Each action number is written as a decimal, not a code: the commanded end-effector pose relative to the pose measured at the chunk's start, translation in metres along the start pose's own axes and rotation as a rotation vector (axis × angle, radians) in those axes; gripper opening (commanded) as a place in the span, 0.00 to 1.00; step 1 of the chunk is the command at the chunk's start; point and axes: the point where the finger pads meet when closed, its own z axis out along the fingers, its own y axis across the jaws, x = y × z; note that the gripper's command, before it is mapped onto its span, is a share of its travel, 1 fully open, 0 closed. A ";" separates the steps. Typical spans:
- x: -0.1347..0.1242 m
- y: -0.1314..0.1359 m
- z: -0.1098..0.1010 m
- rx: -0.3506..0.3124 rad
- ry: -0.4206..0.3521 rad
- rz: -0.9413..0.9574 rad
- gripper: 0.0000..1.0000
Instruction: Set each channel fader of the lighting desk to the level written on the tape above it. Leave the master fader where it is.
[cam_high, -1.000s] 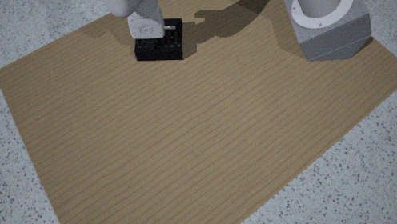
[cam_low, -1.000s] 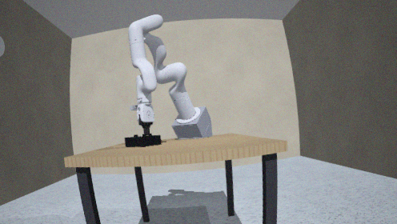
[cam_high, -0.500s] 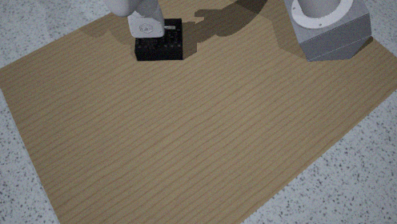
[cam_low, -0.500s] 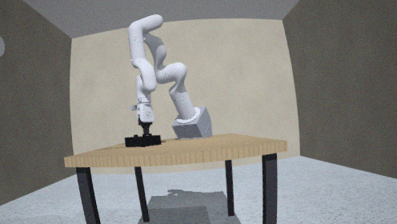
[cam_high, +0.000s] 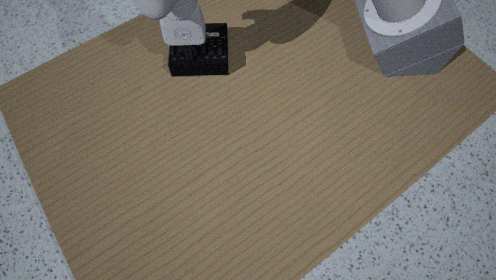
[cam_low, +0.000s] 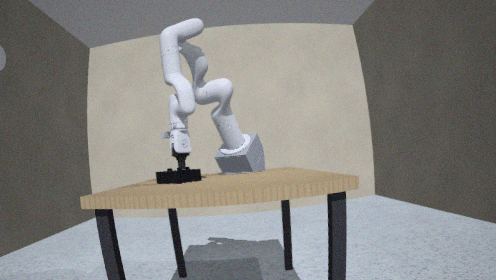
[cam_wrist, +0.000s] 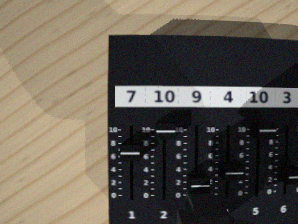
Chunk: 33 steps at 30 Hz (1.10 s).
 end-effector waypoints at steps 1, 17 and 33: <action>0.002 -0.001 0.000 0.002 -0.002 0.000 0.00; 0.011 -0.001 0.000 0.002 -0.002 0.000 0.00; 0.019 -0.001 0.000 0.002 -0.002 0.000 0.00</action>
